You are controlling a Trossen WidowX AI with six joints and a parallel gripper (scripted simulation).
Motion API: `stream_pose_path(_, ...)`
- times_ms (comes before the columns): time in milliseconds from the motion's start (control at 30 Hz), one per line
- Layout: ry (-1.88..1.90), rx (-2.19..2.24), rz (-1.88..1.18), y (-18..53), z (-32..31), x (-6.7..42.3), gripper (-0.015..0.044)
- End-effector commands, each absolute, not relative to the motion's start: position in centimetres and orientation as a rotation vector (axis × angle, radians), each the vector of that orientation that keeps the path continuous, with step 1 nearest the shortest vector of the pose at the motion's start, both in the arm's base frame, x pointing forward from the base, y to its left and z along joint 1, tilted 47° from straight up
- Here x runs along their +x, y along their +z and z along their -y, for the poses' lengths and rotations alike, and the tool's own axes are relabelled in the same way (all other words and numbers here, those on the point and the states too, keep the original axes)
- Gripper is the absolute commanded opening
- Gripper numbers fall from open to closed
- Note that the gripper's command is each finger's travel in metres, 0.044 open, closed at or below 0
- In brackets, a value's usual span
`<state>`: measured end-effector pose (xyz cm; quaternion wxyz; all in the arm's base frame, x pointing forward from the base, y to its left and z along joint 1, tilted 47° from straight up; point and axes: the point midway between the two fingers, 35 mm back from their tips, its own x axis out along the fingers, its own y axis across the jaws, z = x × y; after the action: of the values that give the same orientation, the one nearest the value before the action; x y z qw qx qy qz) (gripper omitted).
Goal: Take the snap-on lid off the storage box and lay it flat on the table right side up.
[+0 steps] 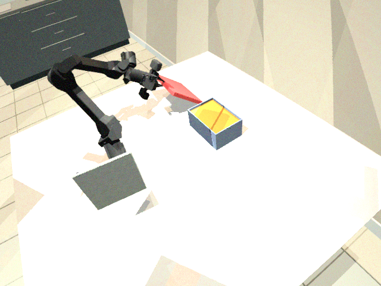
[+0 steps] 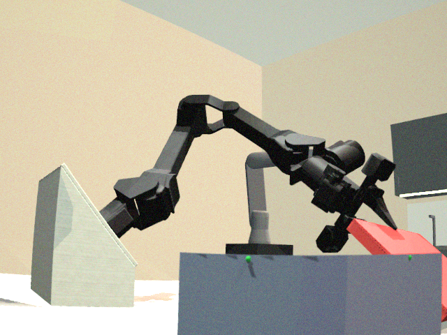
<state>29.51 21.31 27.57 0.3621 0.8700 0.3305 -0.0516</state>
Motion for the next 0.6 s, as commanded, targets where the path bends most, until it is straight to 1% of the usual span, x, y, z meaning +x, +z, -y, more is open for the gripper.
stream_pose_path(0, -0.147, 2.230, -0.863, 26.72, -21.73, 29.47, 0.0000)
stream_pose_path(567, -0.147, 2.231, -0.864, 25.80, -22.73, 29.49, 0.0000)
